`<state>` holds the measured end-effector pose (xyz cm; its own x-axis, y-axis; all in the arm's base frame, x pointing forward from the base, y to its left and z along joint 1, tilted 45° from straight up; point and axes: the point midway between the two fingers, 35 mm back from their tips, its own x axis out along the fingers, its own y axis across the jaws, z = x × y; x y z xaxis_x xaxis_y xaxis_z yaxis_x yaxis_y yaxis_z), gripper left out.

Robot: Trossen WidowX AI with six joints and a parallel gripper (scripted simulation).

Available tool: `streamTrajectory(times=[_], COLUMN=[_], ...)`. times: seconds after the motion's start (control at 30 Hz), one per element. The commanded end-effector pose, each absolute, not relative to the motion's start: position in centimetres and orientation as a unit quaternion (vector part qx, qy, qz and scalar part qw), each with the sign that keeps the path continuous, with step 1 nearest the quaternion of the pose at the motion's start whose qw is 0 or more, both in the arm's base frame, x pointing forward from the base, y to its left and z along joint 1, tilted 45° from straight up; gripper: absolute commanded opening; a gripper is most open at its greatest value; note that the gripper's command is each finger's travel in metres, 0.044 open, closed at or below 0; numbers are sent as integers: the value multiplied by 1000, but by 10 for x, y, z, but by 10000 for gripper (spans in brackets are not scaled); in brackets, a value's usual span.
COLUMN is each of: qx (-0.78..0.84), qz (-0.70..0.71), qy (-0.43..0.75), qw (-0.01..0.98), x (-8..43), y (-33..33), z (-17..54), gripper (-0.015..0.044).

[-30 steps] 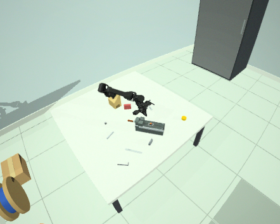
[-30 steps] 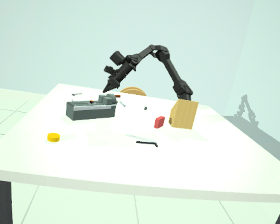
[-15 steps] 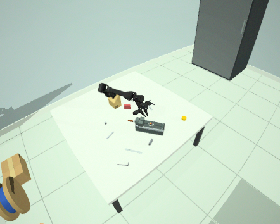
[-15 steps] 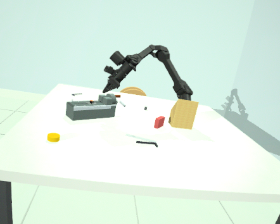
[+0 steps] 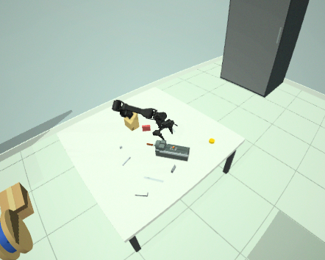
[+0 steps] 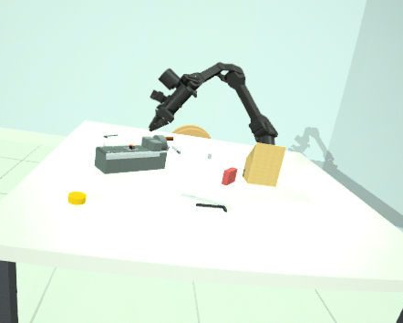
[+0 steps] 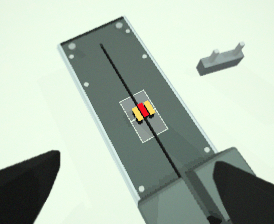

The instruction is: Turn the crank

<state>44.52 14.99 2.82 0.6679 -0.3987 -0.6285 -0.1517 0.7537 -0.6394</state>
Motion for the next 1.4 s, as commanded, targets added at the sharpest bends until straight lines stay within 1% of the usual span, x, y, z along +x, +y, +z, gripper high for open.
streamTrajectory(times=[0.0,1.37], qx=[-339,-338], qz=[-74,-75], qy=[393,393], qw=[851,852], x=[442,441], y=[171,175], z=[52,56], gripper=[440,440])
